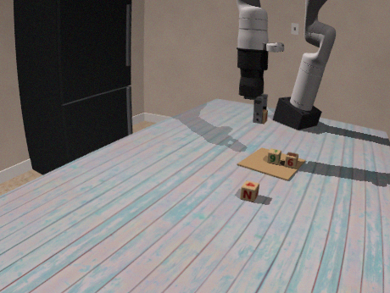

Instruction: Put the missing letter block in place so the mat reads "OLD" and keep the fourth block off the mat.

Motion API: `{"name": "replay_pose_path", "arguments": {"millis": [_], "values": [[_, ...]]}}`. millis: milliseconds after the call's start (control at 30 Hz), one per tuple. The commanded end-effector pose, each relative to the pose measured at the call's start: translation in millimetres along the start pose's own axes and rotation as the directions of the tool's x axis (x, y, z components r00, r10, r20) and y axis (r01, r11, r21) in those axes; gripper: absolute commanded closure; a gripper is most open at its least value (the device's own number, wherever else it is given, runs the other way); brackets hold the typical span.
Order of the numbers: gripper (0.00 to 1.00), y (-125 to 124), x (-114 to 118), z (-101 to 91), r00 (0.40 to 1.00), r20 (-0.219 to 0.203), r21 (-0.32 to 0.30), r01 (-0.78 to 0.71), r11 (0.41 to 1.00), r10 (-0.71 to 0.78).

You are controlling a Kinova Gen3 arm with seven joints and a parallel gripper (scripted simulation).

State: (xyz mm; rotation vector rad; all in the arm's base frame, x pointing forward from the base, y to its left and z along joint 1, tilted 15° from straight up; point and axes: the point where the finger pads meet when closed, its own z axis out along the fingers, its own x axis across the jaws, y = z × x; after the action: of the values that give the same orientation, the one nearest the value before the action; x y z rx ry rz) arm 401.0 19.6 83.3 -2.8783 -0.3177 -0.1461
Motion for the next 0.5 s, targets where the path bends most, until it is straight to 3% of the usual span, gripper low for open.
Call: {"name": "replay_pose_path", "arguments": {"millis": [0,267,467], "values": [[0.43,-2,0,-0.5,1.0,-0.002,0.001,-0.01,1.0,0.01],[0.43,-2,-1,5.8,1.0,0.002,0.001,-0.011,1.0,0.011],[0.43,1,2,24.7,1.0,-0.007,-0.009,-0.011,1.0,0.011]]}}
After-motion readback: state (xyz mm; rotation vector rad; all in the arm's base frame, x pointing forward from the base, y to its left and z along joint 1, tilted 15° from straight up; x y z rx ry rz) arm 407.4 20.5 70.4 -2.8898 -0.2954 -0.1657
